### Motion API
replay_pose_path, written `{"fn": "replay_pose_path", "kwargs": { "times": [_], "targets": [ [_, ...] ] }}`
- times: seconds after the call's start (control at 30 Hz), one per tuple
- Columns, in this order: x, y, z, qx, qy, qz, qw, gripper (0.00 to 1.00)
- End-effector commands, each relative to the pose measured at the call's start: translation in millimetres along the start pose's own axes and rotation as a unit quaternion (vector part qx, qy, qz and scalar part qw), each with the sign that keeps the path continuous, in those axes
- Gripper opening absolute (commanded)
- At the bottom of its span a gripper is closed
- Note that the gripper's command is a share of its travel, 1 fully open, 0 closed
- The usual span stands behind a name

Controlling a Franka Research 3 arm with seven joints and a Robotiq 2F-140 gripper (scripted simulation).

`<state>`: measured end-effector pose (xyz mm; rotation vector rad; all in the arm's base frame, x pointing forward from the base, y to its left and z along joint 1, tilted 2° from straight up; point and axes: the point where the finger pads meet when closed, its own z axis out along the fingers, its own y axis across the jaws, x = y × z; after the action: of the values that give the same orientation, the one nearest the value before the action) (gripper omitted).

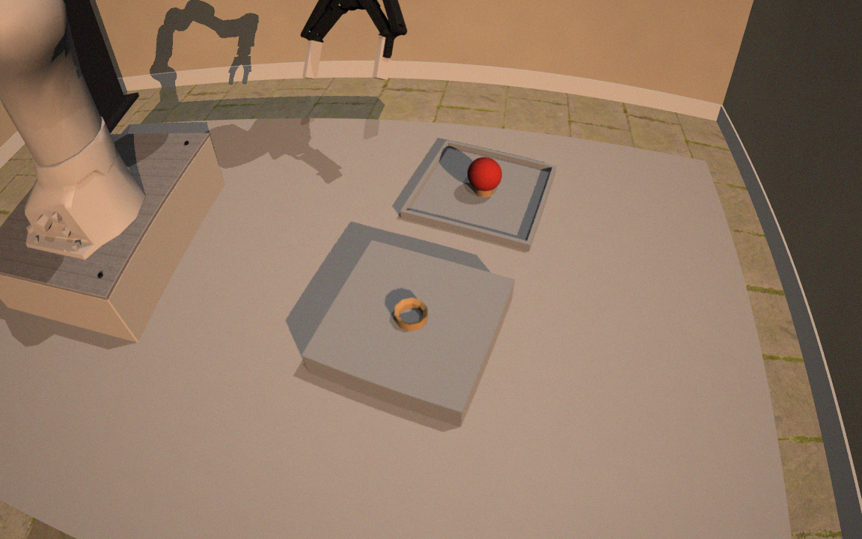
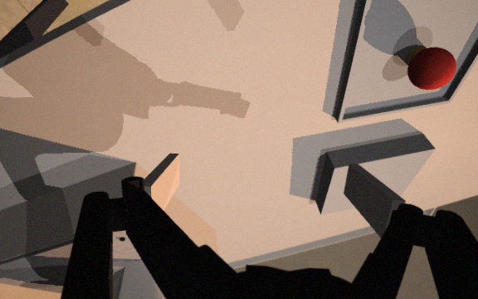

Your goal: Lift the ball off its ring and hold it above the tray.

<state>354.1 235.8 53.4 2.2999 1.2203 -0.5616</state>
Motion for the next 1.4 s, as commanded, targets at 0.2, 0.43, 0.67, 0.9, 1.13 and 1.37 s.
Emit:
{"fn": "replay_pose_path", "kwargs": {
  "times": [0.2, 0.43, 0.67, 0.9, 1.13, 1.37],
  "targets": [
    [33, 31, 11.9, 0.077, 0.065, 0.138, 0.985, 1.00],
    [46, 61, 18.2, 0.119, 0.093, 0.214, 0.965, 1.00],
    [55, 99, 25.2, 0.159, 0.122, 0.298, 0.933, 1.00],
    [58, 130, 31.0, 0.184, 0.141, 0.358, 0.905, 1.00],
    [55, 188, 42.6, 0.217, 0.170, 0.455, 0.846, 1.00],
    [48, 228, 52.4, 0.234, 0.187, 0.518, 0.801, 1.00]
  ]
}}
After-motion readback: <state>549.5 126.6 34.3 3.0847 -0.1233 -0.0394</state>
